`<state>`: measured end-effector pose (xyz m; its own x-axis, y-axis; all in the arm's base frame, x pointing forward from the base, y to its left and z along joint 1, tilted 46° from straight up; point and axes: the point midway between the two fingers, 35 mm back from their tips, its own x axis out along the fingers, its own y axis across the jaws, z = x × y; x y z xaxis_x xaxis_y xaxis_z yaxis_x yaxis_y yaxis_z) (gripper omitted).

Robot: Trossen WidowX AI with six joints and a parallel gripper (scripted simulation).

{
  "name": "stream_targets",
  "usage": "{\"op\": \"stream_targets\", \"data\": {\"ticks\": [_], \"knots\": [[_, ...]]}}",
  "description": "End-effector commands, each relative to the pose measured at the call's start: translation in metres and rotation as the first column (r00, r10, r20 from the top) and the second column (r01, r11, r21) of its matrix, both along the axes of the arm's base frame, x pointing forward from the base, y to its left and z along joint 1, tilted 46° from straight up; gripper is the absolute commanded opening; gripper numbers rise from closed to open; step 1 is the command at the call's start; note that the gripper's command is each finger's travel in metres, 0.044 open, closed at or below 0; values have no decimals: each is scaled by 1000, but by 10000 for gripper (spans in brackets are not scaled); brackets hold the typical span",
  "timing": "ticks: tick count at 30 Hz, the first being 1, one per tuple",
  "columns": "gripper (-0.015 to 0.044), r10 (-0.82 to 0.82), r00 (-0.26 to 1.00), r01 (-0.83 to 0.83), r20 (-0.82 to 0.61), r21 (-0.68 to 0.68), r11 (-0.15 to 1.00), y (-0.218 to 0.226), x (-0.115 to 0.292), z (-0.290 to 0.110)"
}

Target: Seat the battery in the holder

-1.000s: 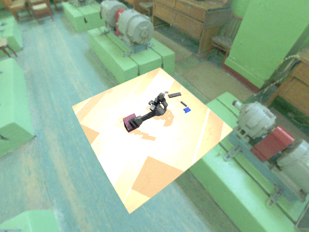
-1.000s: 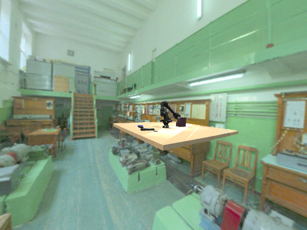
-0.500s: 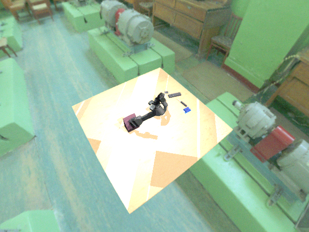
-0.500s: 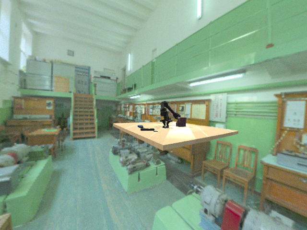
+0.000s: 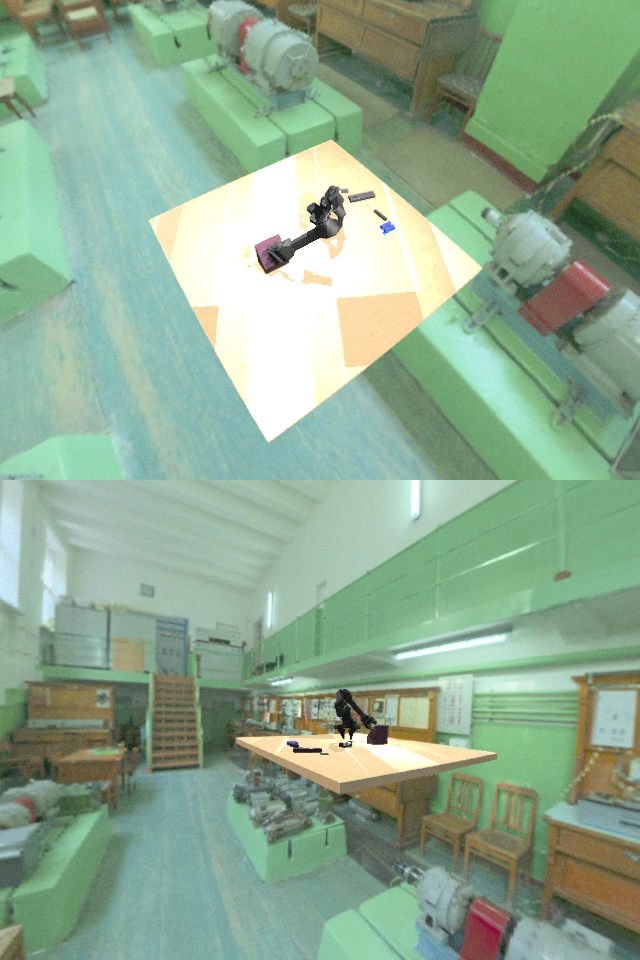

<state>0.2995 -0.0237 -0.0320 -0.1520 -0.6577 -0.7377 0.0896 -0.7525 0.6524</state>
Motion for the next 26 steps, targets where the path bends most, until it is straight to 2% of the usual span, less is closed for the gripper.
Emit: {"op": "stream_targets", "data": {"ticks": [1,3,26], "knots": [[391,3,1000,-3,24,9,1000,31,7,31],[440,2,1000,-2,24,9,1000,36,7,36],[440,2,1000,-2,24,9,1000,37,7,35]]}}
